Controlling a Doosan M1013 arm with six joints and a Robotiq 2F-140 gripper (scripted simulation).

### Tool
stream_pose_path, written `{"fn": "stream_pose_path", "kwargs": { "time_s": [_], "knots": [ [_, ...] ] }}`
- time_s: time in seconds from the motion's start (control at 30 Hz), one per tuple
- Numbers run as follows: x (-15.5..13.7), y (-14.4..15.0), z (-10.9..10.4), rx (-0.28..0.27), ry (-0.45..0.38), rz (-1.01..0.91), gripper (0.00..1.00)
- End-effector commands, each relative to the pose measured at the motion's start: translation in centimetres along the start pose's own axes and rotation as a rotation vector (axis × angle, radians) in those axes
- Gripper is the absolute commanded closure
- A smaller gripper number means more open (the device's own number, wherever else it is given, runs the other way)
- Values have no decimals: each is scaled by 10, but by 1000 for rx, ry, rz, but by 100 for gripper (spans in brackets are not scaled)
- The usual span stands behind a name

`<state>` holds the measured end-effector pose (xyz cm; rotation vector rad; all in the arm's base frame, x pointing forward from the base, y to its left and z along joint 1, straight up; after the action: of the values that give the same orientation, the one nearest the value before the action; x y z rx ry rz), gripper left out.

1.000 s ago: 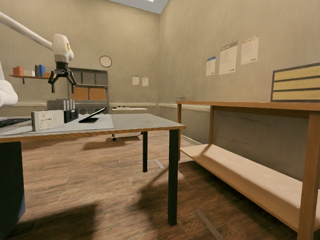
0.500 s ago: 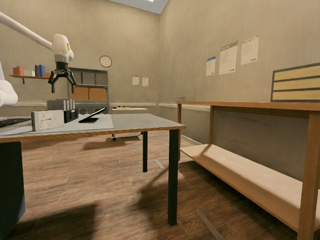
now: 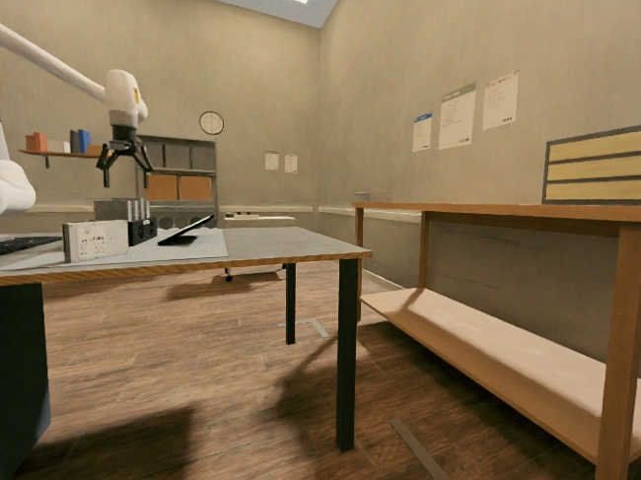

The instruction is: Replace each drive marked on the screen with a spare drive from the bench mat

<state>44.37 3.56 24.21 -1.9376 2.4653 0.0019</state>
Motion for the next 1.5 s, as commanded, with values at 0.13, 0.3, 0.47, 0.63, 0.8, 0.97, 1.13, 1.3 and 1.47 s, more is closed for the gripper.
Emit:
{"fn": "stream_pose_path", "kwargs": {
  "time_s": [0.13, 0.3, 0.47, 0.63, 0.8, 0.97, 1.13, 1.3, 1.47],
  "knots": [
    [0, 0, 2, 1, -1, 0, 11],
    [0, 0, 6, 1, -1, 0, 11],
    [0, 0, 9, 1, -1, 0, 11],
    [-1, 0, 11, 1, -1, 0, 11],
    [-1, 0, 13, 1, -1, 0, 11],
    [-1, 0, 14, 1, -1, 0, 11],
    [-1, 0, 14, 1, -1, 0, 11],
    [-1, 0, 14, 1, -1, 0, 11],
    [-1, 0, 14, 1, -1, 0, 11]
  ]
}}
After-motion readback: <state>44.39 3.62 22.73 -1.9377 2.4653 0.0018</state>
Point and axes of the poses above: the point where the finger pads meet when closed, its own z axis out along the fingers, its own y axis across the jaws, x = y × z, the point moved 3 cm from there along -z, back along the fingers, and after that the axes turned 7 degrees about z, right-handed, at the moved point
